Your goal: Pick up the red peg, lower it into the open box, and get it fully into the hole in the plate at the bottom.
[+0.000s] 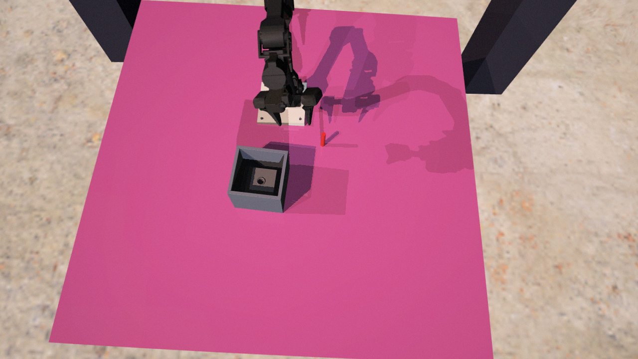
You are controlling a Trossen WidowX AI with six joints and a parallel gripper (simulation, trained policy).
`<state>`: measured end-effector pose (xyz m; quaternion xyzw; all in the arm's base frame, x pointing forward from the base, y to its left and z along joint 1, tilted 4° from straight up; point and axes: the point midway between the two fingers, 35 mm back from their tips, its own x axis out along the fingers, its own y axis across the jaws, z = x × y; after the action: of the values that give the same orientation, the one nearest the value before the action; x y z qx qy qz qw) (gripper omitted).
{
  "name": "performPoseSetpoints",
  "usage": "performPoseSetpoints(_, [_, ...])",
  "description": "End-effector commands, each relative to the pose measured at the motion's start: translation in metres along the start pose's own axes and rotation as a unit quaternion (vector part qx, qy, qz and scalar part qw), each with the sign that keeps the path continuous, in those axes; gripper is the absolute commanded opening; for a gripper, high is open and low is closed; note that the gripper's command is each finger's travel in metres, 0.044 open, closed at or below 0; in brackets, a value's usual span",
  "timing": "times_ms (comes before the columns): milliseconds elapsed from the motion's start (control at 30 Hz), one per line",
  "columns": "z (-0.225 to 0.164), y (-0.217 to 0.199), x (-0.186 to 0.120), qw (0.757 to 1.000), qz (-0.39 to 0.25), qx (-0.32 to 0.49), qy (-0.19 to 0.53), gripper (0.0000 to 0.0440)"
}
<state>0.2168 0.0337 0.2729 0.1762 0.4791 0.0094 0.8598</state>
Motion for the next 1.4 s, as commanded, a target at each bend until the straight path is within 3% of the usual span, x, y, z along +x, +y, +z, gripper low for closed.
performPoseSetpoints(0, [-0.011,0.003,0.015,0.998,0.001,0.037,0.045,0.0440])
performPoseSetpoints(267, [-0.037,0.012,0.044,0.981,-0.018,0.134,0.140,0.0440])
performPoseSetpoints(667, [-0.077,0.020,0.077,0.933,-0.085,0.255,0.238,0.0440])
performPoseSetpoints(1367, [-0.136,0.010,0.114,0.852,-0.209,0.387,0.285,0.0440])
